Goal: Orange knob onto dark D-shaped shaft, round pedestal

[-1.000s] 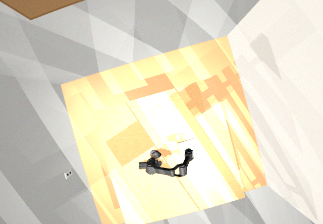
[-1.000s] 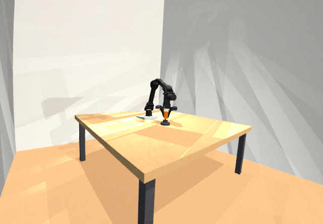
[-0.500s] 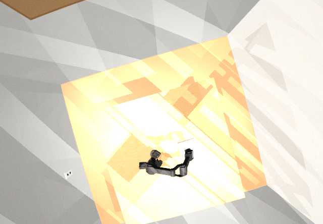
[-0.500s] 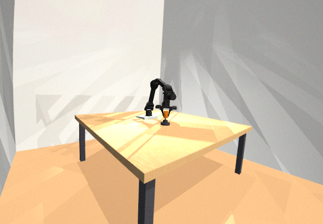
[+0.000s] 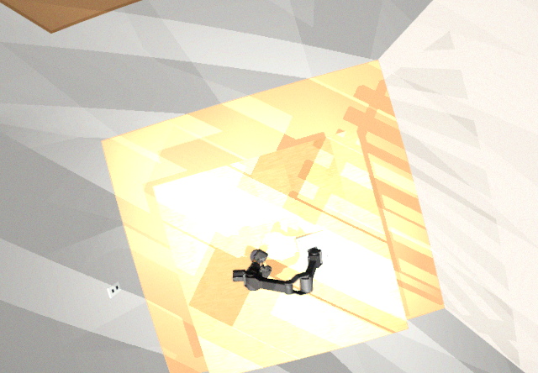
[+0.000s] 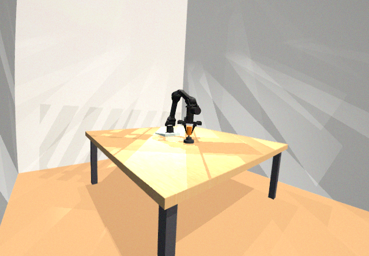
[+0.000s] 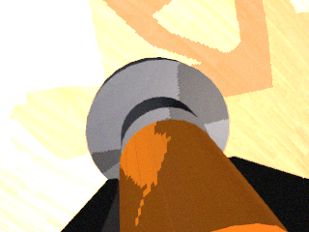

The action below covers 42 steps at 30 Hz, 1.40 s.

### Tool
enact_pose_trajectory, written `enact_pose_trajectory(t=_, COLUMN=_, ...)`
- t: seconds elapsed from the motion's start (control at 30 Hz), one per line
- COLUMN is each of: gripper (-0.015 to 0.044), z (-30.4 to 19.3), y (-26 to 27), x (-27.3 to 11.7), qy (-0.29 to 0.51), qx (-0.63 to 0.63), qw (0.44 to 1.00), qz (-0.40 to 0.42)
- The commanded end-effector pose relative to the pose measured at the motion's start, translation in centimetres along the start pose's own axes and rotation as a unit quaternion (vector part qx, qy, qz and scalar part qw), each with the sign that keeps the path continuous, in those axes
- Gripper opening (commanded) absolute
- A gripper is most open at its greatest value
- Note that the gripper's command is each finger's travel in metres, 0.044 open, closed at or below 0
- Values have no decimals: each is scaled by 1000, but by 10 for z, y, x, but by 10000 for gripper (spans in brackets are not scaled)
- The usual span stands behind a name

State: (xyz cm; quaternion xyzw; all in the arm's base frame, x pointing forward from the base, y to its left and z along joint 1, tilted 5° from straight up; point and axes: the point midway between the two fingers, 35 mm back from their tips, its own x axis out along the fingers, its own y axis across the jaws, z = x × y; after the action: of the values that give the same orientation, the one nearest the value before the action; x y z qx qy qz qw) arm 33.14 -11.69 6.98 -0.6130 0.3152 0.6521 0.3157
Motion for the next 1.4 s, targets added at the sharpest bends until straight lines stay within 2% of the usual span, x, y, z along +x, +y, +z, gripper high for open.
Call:
enact_pose_trajectory(t=0.0, gripper=0, z=-2, y=-1, x=0, qy=3, qx=-3, qw=1000, qz=0)
enact_pose_trajectory(t=1.13, gripper=0, z=-5, y=-3, x=-2, qy=3, qx=-3, qw=1000, qz=0)
enact_pose_trajectory(t=1.37, gripper=0, z=-3, y=-1, x=-3, qy=3, qx=-102, qw=995, qz=1)
